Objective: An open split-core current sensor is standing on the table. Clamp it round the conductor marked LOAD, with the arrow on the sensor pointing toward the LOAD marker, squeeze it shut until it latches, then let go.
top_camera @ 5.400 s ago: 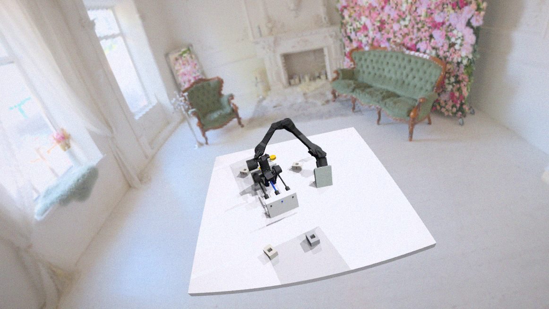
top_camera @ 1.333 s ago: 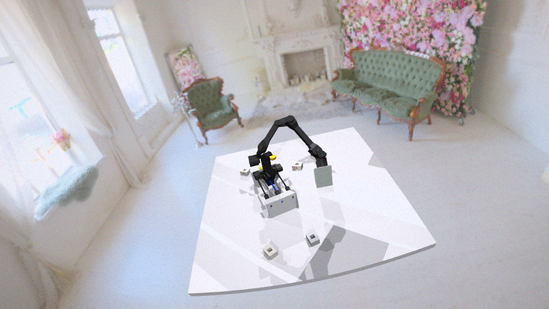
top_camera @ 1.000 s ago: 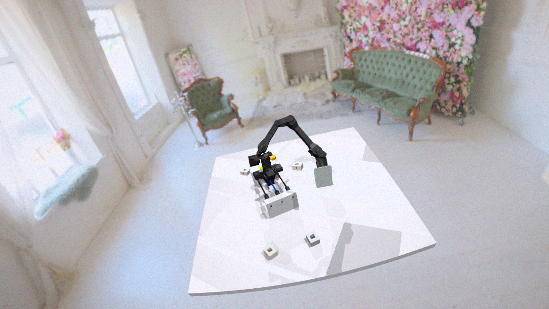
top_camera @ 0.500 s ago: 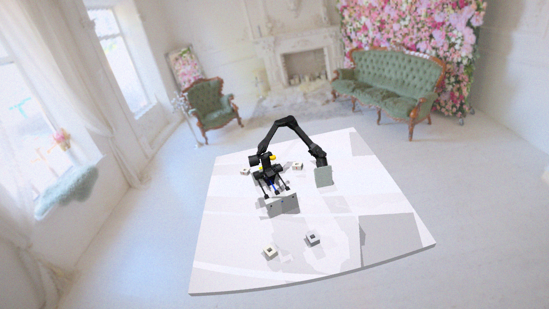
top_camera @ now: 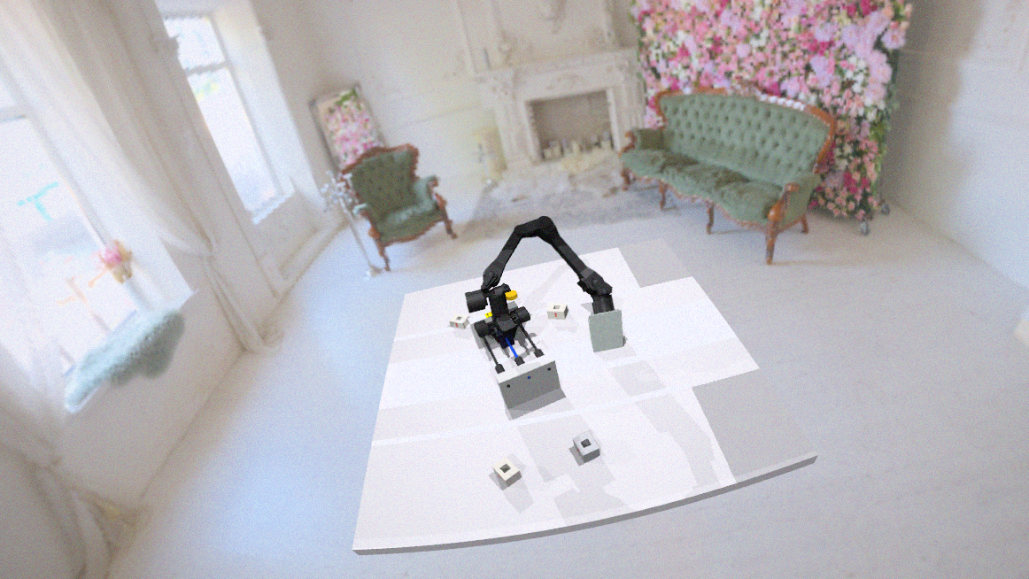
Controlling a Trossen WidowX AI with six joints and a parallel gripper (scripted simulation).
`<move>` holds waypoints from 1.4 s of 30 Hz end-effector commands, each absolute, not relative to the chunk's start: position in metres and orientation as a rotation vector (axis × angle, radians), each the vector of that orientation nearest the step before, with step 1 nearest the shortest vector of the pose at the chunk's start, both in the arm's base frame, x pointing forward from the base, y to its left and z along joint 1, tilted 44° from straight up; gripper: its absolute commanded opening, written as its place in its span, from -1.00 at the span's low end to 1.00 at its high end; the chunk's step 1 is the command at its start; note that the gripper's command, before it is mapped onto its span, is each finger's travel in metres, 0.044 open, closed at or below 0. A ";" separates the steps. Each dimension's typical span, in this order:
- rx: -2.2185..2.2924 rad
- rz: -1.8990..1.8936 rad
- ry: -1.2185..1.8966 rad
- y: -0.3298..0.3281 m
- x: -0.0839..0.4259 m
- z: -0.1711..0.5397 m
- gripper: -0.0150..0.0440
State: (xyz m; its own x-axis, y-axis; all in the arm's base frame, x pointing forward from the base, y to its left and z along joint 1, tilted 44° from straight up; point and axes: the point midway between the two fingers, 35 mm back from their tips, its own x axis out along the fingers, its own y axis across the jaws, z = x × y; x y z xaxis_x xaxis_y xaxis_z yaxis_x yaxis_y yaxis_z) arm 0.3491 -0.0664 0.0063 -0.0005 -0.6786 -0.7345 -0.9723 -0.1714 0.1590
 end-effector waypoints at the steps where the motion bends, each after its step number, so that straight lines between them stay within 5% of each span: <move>1: -1.885 0.996 1.701 -0.066 0.349 0.007 0.63; 6: -1.885 0.996 1.701 -0.066 0.349 0.007 1.00; 22: -1.837 1.025 1.760 -0.002 0.356 0.071 1.00; 42: -1.836 1.026 1.762 -0.001 0.356 0.073 1.00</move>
